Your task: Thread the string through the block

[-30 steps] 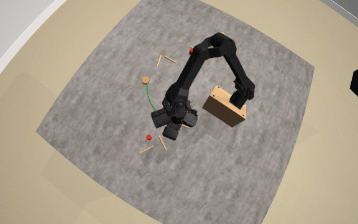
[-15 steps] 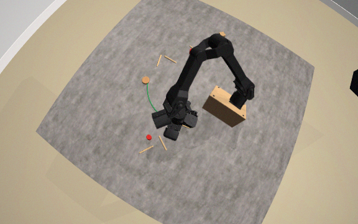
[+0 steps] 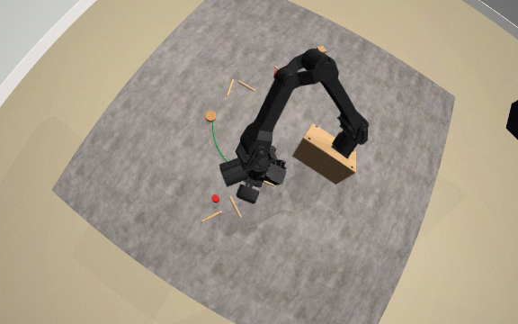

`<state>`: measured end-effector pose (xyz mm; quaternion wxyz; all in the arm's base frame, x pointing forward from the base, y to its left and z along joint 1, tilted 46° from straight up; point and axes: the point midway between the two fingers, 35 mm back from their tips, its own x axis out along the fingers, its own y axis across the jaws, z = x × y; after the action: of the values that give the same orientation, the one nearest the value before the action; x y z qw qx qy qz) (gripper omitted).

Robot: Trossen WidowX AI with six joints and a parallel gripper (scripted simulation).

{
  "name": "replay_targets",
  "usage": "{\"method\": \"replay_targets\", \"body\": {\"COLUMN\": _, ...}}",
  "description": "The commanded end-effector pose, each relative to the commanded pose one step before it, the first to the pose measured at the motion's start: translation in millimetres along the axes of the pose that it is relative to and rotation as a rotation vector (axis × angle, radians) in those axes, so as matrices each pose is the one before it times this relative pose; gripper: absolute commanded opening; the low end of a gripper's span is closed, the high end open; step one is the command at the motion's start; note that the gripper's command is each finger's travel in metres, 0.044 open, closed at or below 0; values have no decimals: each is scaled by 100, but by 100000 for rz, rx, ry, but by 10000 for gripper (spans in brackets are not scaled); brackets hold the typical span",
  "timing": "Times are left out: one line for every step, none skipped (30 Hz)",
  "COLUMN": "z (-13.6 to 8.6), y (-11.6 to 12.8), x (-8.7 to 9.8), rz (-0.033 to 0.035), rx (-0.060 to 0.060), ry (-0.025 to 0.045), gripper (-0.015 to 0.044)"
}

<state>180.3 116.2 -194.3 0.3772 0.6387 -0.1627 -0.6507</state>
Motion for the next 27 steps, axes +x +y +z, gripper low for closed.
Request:
{"method": "replay_targets", "body": {"z": -79, "y": -42, "x": -415, "rz": -255, "rx": 254, "ry": 84, "gripper": 0}}
{"method": "replay_targets", "body": {"z": -11, "y": -8, "x": -128, "rz": -14, "rx": -4, "ry": 2, "gripper": 0}}
{"method": "replay_targets", "body": {"z": -10, "y": -8, "x": -128, "rz": -13, "rx": -4, "ry": 2, "gripper": 0}}
{"method": "replay_targets", "body": {"z": -10, "y": -8, "x": -128, "rz": -13, "rx": -4, "ry": 1, "gripper": 0}}
{"method": "replay_targets", "body": {"z": -9, "y": -8, "x": -129, "rz": -13, "rx": -4, "ry": 1, "gripper": 0}}
{"method": "replay_targets", "body": {"z": -8, "y": -7, "x": -129, "rz": -12, "rx": -4, "ry": 1, "gripper": 0}}
{"method": "replay_targets", "body": {"z": -8, "y": -7, "x": -129, "rz": -12, "rx": -4, "ry": 1, "gripper": 0}}
{"method": "replay_targets", "body": {"z": -7, "y": -7, "x": -129, "rz": -12, "rx": -4, "ry": 1, "gripper": 0}}
{"method": "replay_targets", "body": {"z": -7, "y": -7, "x": -130, "rz": -11, "rx": -3, "ry": 0, "gripper": 0}}
{"method": "replay_targets", "body": {"z": -6, "y": -6, "x": -130, "rz": -11, "rx": -3, "ry": 0, "gripper": 0}}
{"method": "replay_targets", "body": {"z": -5, "y": -6, "x": -130, "rz": -10, "rx": -3, "ry": 0, "gripper": 0}}
{"method": "replay_targets", "body": {"z": -5, "y": -6, "x": -130, "rz": -10, "rx": -3, "ry": 0, "gripper": 0}}
{"method": "replay_targets", "body": {"z": -4, "y": -6, "x": -130, "rz": -10, "rx": -3, "ry": 0, "gripper": 0}}
{"method": "replay_targets", "body": {"z": -4, "y": -5, "x": -131, "rz": -9, "rx": -3, "ry": 0, "gripper": 0}}
{"method": "replay_targets", "body": {"z": -3, "y": -5, "x": -131, "rz": -9, "rx": -3, "ry": -1, "gripper": 0}}
{"method": "replay_targets", "body": {"z": -3, "y": -5, "x": -131, "rz": -9, "rx": -3, "ry": -1, "gripper": 0}}
{"method": "replay_targets", "body": {"z": -2, "y": -4, "x": -127, "rz": -8, "rx": -3, "ry": -1, "gripper": 0}}
{"method": "replay_targets", "body": {"z": -1, "y": -4, "x": -127, "rz": -8, "rx": -3, "ry": -1, "gripper": 0}}
{"method": "replay_targets", "body": {"z": -1, "y": -4, "x": -127, "rz": -7, "rx": -3, "ry": -1, "gripper": 0}}
{"method": "replay_targets", "body": {"z": 0, "y": -3, "x": -127, "rz": -7, "rx": -3, "ry": -1, "gripper": 0}}
{"method": "replay_targets", "body": {"z": 0, "y": -3, "x": -127, "rz": -6, "rx": -3, "ry": -1, "gripper": 0}}
{"method": "replay_targets", "body": {"z": 1, "y": -3, "x": -128, "rz": -6, "rx": -3, "ry": -2, "gripper": 0}}
{"method": "replay_targets", "body": {"z": 1, "y": -3, "x": -128, "rz": -6, "rx": -3, "ry": -2, "gripper": 0}}
{"method": "replay_targets", "body": {"z": 2, "y": -2, "x": -128, "rz": -5, "rx": -3, "ry": -2, "gripper": 0}}
{"method": "replay_targets", "body": {"z": 2, "y": -2, "x": -128, "rz": -5, "rx": -2, "ry": -2, "gripper": 0}}
{"method": "replay_targets", "body": {"z": 3, "y": -2, "x": -128, "rz": -5, "rx": -2, "ry": -2, "gripper": 0}}
{"method": "replay_targets", "body": {"z": 4, "y": -2, "x": -128, "rz": -4, "rx": -2, "ry": -2, "gripper": 0}}
